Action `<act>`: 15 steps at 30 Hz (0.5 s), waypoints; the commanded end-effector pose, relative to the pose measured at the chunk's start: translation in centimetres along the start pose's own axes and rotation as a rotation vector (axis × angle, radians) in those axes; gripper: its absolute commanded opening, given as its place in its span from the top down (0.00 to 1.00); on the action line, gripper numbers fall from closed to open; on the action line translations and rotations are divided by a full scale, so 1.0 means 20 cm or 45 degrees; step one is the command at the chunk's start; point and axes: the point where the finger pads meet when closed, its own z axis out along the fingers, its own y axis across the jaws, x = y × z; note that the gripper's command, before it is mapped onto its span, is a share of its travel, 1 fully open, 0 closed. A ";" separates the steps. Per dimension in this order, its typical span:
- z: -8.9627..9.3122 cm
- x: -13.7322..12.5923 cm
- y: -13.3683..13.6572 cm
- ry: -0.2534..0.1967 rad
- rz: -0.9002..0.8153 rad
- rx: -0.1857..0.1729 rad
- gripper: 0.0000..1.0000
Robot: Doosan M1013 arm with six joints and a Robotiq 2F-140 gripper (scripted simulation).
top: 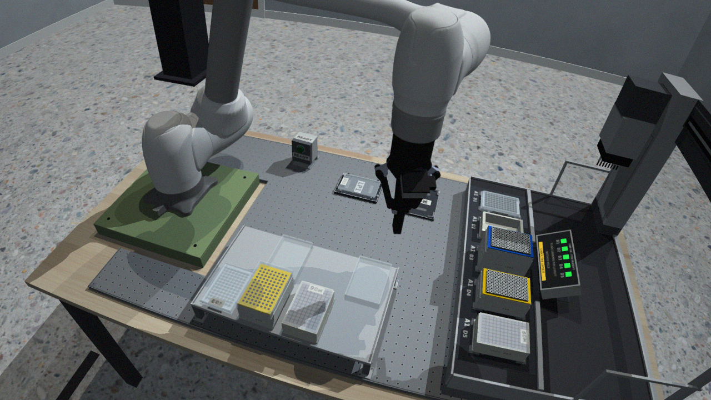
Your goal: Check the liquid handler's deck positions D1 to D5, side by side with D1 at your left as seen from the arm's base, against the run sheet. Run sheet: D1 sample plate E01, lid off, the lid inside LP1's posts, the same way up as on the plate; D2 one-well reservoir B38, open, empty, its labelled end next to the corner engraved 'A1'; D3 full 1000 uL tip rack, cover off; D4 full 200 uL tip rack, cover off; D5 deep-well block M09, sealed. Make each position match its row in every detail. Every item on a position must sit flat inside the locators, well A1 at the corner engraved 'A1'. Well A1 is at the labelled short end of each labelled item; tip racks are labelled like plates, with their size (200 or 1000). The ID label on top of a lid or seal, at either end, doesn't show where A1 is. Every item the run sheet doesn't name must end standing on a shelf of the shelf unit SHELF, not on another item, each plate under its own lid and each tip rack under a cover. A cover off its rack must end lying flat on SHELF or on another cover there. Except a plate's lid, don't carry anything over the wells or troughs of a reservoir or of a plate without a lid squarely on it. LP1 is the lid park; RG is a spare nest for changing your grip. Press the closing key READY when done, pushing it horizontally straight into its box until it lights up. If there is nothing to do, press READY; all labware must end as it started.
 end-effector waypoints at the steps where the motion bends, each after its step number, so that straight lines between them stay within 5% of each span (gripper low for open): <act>1: -0.01 0.00 0.00 -0.001 -0.045 0.003 0.90; 15: -0.01 0.00 0.00 0.000 -0.401 0.003 0.90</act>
